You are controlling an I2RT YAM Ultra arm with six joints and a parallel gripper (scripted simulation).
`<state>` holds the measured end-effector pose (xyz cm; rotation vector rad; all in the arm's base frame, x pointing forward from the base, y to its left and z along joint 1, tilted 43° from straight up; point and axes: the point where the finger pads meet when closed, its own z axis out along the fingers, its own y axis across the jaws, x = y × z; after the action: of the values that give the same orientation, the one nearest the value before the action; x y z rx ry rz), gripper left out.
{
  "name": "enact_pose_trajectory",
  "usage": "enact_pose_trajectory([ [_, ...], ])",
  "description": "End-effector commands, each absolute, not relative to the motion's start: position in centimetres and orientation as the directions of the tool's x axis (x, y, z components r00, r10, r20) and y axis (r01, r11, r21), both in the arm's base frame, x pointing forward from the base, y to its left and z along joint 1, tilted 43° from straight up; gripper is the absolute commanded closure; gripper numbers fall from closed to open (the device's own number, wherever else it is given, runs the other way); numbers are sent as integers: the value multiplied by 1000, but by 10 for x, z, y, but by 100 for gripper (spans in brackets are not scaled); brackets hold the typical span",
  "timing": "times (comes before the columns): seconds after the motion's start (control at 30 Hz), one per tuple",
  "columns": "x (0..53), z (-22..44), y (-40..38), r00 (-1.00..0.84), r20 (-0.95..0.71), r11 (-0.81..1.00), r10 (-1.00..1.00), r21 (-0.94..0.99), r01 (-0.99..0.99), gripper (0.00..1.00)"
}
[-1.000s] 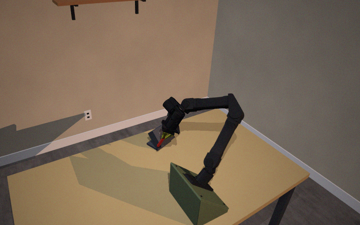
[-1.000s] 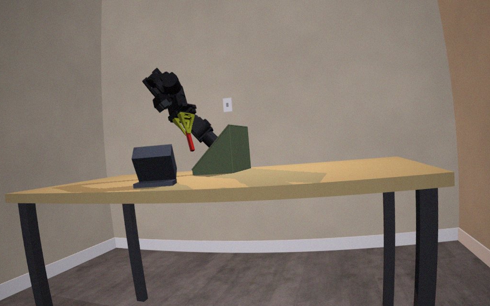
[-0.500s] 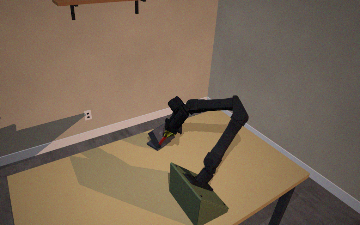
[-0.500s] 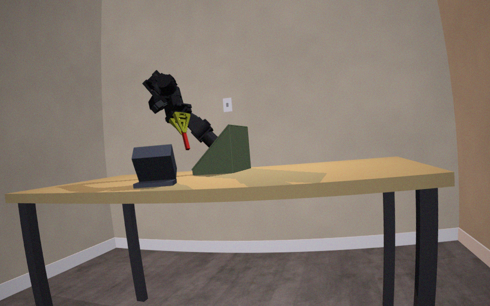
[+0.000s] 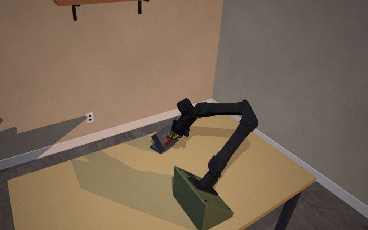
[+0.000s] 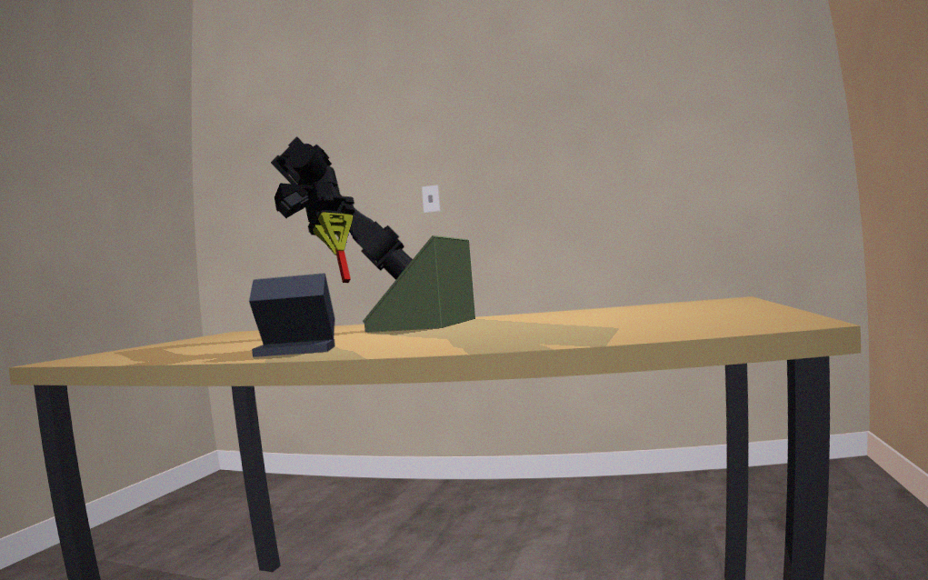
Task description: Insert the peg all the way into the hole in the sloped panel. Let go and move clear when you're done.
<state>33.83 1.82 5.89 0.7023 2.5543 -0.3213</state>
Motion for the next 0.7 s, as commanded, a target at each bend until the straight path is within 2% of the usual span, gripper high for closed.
enact_pose_trajectory([
  [0.0, 343, 68, 20, -720, -528, 836, 450, -33, 547, 100],
  [0.67, 343, 86, 9, -617, -579, 795, 533, 93, 600, 100],
])
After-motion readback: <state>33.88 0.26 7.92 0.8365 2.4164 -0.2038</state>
